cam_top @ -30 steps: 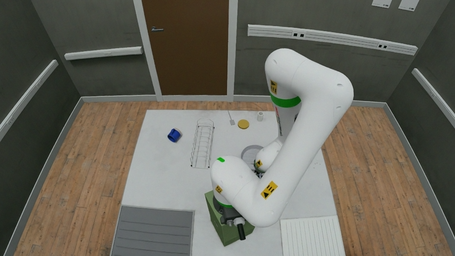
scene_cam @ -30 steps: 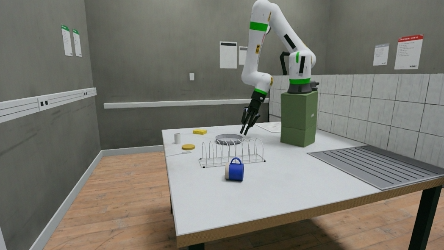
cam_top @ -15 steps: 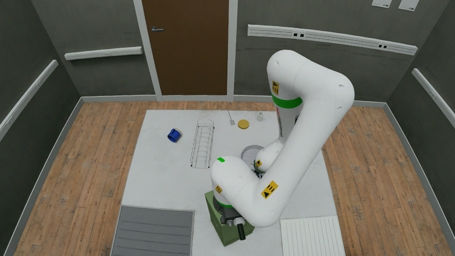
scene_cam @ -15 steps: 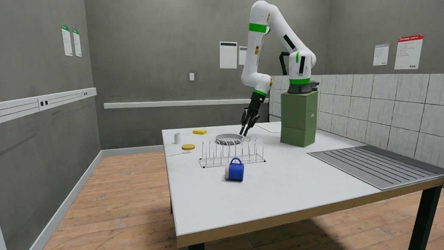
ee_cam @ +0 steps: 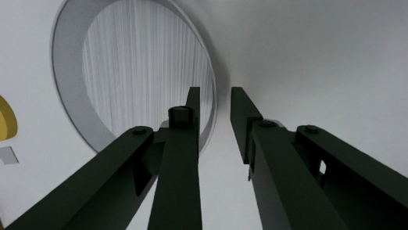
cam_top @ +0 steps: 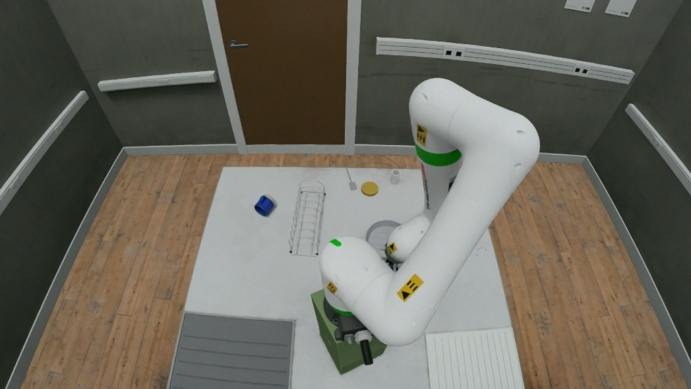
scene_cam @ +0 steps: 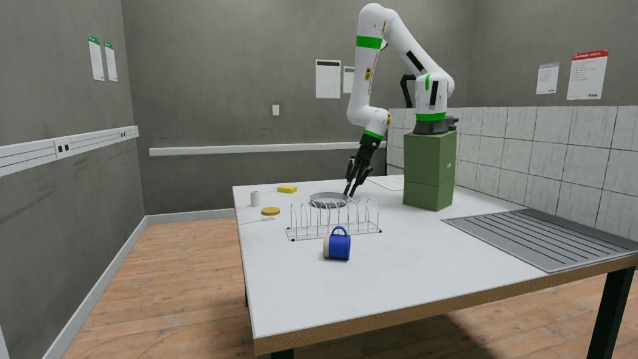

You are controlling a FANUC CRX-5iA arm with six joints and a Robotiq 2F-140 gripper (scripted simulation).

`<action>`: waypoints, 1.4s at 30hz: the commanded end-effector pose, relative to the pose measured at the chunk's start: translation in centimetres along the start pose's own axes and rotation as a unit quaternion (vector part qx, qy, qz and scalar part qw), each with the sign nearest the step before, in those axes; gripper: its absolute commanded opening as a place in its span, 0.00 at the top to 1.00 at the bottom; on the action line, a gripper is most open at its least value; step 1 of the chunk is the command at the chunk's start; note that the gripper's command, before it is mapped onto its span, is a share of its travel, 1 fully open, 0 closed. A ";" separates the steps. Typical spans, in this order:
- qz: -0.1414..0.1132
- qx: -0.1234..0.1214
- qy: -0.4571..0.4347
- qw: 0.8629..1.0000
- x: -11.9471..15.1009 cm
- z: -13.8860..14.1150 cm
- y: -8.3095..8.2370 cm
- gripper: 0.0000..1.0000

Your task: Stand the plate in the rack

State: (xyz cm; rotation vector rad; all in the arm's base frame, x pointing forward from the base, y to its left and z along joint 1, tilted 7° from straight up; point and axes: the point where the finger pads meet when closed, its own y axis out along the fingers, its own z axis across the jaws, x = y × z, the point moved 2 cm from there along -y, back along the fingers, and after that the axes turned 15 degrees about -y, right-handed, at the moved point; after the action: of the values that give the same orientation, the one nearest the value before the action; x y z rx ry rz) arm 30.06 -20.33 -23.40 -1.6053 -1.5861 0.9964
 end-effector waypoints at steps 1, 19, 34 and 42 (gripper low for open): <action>0.000 0.000 0.000 1.000 0.0 0.0 0.2 0.76; 0.000 0.000 0.000 1.000 0.0 0.0 1.0 0.76; 0.000 0.000 0.000 1.000 0.0 0.0 1.5 0.76; 0.000 0.000 0.000 1.000 0.0 0.0 1.7 0.76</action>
State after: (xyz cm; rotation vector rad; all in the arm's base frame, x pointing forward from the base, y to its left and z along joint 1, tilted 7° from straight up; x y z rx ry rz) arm 30.88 -20.40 -24.83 -1.6056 -1.5861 0.9964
